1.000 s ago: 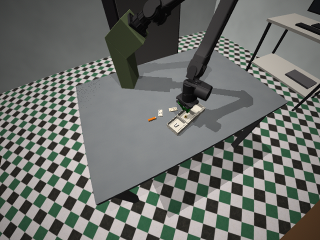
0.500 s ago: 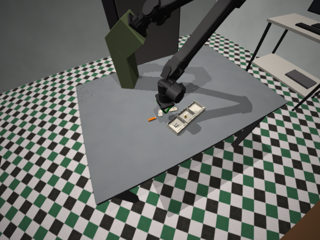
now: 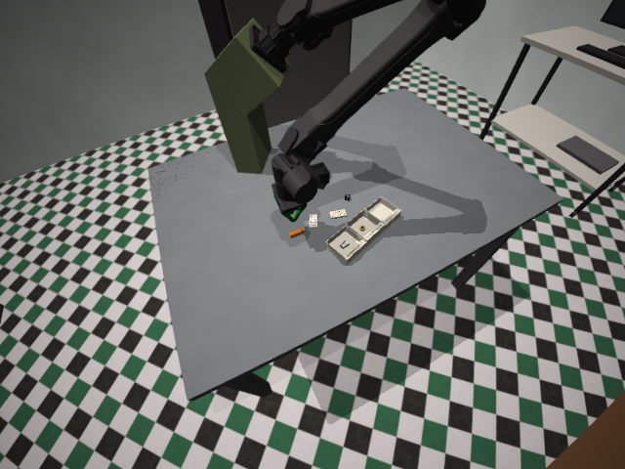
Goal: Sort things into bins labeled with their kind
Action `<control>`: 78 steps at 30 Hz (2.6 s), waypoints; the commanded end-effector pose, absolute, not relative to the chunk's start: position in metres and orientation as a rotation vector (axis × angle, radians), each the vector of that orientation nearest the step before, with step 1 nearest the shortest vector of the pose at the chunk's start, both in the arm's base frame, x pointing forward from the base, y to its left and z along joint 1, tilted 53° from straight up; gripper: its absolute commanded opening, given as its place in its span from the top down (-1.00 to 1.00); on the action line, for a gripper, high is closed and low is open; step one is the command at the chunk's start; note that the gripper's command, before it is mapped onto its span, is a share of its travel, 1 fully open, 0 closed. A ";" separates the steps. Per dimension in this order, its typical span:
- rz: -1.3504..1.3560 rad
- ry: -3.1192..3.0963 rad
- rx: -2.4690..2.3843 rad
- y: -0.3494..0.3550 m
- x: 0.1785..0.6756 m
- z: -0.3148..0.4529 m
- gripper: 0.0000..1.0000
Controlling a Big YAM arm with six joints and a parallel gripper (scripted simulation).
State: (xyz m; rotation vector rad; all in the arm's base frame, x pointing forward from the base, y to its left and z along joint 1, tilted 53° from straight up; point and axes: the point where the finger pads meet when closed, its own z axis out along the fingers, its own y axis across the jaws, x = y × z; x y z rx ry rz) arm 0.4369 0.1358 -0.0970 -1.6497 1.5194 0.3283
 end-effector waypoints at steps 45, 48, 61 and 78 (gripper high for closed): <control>0.313 1.488 -1.662 0.137 0.439 -0.089 0.45; 0.311 1.487 -1.666 0.135 0.436 -0.086 0.45; 0.322 1.481 -1.669 0.174 0.451 -0.118 0.45; 0.323 1.481 -1.669 0.197 0.464 -0.137 0.45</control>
